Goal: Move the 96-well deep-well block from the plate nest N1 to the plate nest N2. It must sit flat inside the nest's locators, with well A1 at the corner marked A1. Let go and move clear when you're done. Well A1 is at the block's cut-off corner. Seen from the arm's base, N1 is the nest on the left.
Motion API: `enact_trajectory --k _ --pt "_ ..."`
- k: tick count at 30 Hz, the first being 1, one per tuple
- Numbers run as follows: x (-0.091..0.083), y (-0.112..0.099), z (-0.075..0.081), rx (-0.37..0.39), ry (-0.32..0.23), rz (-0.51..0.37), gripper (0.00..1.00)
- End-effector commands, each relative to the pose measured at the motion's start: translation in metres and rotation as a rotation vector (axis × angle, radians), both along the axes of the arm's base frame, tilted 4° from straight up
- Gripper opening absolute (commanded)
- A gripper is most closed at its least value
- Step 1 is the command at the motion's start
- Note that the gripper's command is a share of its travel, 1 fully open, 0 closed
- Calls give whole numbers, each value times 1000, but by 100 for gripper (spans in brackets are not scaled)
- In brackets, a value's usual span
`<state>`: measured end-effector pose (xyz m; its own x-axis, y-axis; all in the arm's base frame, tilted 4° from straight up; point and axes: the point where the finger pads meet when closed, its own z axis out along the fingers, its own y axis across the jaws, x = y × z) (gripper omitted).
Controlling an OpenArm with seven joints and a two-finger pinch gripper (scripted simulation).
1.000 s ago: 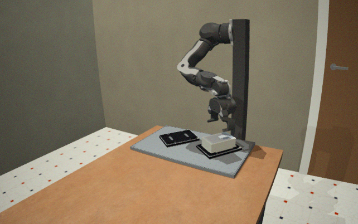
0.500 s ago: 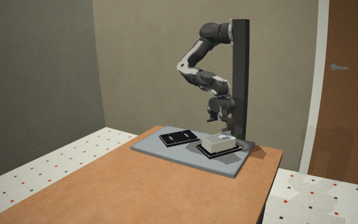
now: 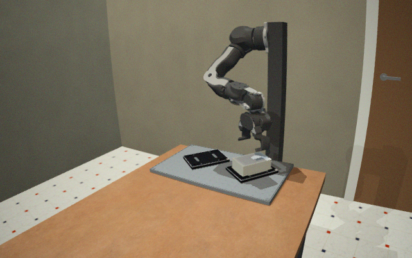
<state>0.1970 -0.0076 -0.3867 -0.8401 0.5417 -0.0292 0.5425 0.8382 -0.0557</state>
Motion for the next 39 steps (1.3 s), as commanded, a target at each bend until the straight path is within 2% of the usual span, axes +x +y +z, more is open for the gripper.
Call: enact_trajectory --k 1,4,9,21,26,39 --pt "1 1 1 3 -2 0 77" --pt "1 1 1 3 -2 0 77" --pt "1 -3 -54 1 1 4 77" --pt "1 -3 -54 1 1 4 77" --pt "2 -5 -75 1 1 4 77" --pt "0 -6 -75 -5 5 0 77"
